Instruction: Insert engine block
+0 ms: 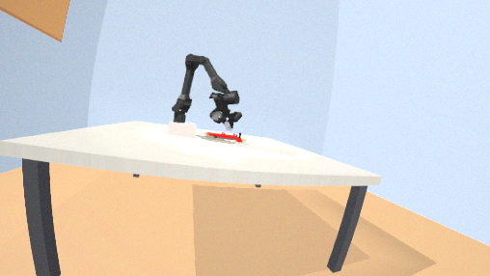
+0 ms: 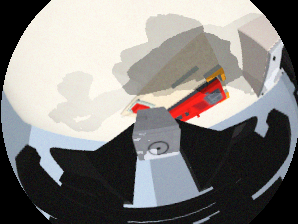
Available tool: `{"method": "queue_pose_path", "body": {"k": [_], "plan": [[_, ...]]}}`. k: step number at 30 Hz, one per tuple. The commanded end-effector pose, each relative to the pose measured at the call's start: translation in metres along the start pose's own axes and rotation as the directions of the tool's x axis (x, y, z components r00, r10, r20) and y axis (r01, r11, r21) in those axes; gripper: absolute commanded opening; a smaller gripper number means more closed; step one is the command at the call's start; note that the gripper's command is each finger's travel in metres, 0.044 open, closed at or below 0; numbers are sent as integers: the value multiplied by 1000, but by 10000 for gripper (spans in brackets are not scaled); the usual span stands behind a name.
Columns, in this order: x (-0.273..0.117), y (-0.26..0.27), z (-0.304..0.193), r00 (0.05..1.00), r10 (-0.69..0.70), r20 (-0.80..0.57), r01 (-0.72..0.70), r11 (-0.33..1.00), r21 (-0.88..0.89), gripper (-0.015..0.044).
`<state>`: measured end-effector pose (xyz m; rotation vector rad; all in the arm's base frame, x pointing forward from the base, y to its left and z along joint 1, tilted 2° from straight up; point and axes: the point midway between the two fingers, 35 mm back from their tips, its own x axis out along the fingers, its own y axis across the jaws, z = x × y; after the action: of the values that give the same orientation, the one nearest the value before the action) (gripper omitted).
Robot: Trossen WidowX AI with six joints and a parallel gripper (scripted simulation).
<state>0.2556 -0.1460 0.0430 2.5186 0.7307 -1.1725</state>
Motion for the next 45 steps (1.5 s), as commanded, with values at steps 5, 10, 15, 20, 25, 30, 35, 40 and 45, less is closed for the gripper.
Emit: {"method": "queue_pose_path", "body": {"k": [5, 10, 15, 20, 25, 30, 35, 40, 45], "plan": [[14, 0, 12, 1000, 0, -7, 0, 1000, -5, 0], [23, 0, 20, 1000, 0, -7, 0, 1000, -5, 0], [33, 0, 28, 1000, 0, -7, 0, 1000, -5, 0], [42, -1, 37, 1000, 0, -7, 0, 1000, -4, 0], [52, -1, 45, 1000, -1, -7, 1, 1000, -4, 0], [56, -1, 49, 1000, -1, -7, 1, 1000, -4, 0], [53, 2, 46, 1000, 7, -12, -7, 1000, -3, 79], [53, 2, 46, 1000, 7, -12, -7, 1000, -3, 210], [53, 2, 46, 1000, 7, -12, -7, 1000, -3, 341]]}}
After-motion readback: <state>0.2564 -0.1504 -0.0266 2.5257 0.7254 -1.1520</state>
